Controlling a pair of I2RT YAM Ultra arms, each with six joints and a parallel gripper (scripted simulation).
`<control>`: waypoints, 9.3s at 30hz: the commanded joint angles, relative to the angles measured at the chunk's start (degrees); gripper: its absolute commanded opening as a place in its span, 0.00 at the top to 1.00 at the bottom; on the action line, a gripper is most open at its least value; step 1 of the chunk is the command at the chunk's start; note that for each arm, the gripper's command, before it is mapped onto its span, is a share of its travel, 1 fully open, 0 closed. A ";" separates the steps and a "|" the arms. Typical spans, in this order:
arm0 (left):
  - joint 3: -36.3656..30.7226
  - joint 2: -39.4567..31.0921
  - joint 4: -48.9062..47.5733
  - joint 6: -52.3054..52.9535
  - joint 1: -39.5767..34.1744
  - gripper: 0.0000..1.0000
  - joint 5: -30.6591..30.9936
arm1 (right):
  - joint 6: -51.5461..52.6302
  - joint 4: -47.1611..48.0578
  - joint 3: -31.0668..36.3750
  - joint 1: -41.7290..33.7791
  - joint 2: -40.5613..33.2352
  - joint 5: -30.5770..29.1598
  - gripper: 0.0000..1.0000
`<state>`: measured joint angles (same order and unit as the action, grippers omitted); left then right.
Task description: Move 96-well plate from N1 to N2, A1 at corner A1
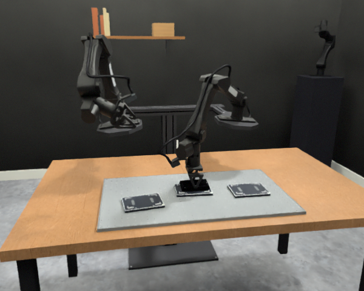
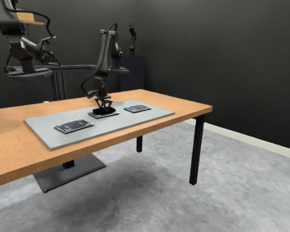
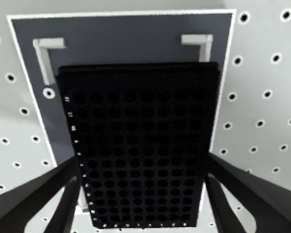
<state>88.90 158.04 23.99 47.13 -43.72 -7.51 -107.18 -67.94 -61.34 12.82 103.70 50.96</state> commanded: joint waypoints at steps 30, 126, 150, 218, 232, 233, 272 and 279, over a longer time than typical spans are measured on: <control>1.30 -0.20 -1.43 0.87 0.06 0.22 0.72 | -0.49 -0.73 -1.64 0.17 0.54 1.02 0.00; 3.34 2.98 -2.86 1.32 0.67 0.22 0.88 | -0.49 -0.73 -1.64 0.17 0.54 1.02 0.00; 4.03 0.36 2.33 1.40 0.34 0.00 0.76 | -0.49 -0.73 -1.64 0.17 0.54 1.02 0.00; -60.67 -47.07 -54.64 -23.42 35.10 0.00 6.69 | 72.34 67.57 11.45 -37.69 19.20 -33.43 0.00; -66.44 -46.18 -70.41 -33.21 52.00 0.00 11.98 | 106.90 100.25 19.67 -57.22 27.38 -49.23 0.00; -66.44 -46.18 -70.41 -33.21 52.00 0.00 11.98 | 106.90 100.25 19.67 -57.22 27.38 -49.23 0.00; -64.56 -46.53 -61.70 -23.28 56.09 0.00 17.51 | 107.57 101.13 20.01 -63.76 31.50 -52.97 0.00; -59.98 -49.83 -45.82 -8.11 56.37 0.00 24.31 | 98.22 87.92 13.30 -62.42 32.00 -51.27 0.00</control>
<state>26.39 110.69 -30.55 30.48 11.90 12.16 -3.49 27.70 -44.71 -50.15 135.70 -1.65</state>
